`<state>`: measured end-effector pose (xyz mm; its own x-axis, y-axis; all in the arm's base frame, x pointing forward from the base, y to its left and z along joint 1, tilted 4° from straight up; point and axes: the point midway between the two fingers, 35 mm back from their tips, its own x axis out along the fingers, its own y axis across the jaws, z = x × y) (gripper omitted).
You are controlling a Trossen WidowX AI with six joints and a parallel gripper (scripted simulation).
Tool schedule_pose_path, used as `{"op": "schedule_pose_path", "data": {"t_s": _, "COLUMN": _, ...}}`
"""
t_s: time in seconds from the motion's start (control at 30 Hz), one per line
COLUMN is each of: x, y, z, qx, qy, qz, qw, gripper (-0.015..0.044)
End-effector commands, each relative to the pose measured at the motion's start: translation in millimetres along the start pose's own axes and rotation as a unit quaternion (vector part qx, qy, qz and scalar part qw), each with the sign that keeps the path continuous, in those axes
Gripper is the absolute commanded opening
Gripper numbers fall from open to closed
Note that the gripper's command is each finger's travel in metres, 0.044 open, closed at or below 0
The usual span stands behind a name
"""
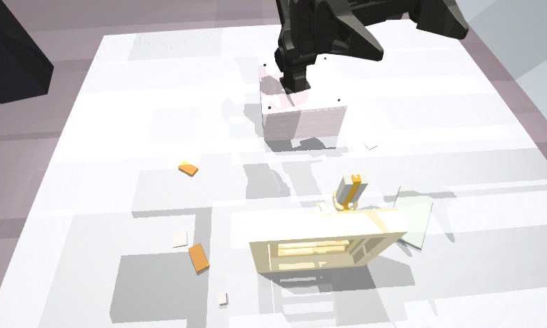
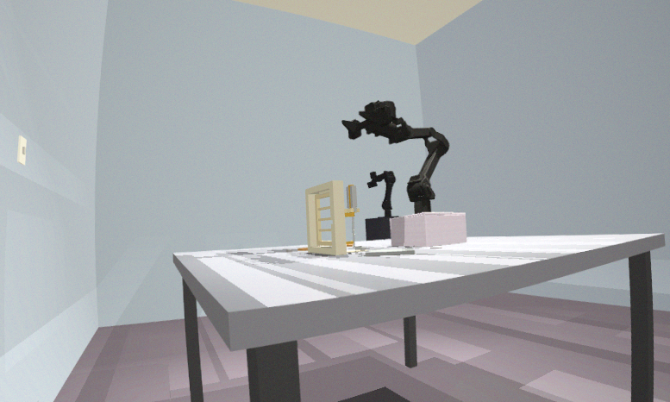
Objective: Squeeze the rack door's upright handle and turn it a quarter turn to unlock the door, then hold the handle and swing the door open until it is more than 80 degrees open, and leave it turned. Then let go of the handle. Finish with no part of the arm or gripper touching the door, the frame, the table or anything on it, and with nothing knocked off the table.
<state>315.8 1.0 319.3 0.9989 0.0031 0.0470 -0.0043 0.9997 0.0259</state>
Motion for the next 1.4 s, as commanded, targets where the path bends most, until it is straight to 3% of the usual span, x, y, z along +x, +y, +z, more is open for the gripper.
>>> {"op": "schedule_pose_path", "data": {"t_s": 0.0, "x": 1, "y": 0, "z": 0, "qx": 0.0, "qy": 0.002, "qz": 0.0, "qw": 1.0, "gripper": 0.0374}}
{"op": "schedule_pose_path", "data": {"t_s": 0.13, "x": 12, "y": -1, "z": -10, "qx": 0.004, "qy": 0.045, "qz": -0.004, "qw": 0.999, "gripper": 0.0292}}
{"op": "schedule_pose_path", "data": {"t_s": 0.73, "x": 50, "y": -8, "z": -67, "qx": 0.028, "qy": 0.274, "qz": -0.029, "qw": 0.961, "gripper": 0.0292}}
{"op": "schedule_pose_path", "data": {"t_s": 1.37, "x": 54, "y": -14, "z": -124, "qx": 0.045, "qy": 0.498, "qz": -0.065, "qw": 0.863, "gripper": 0.0292}}
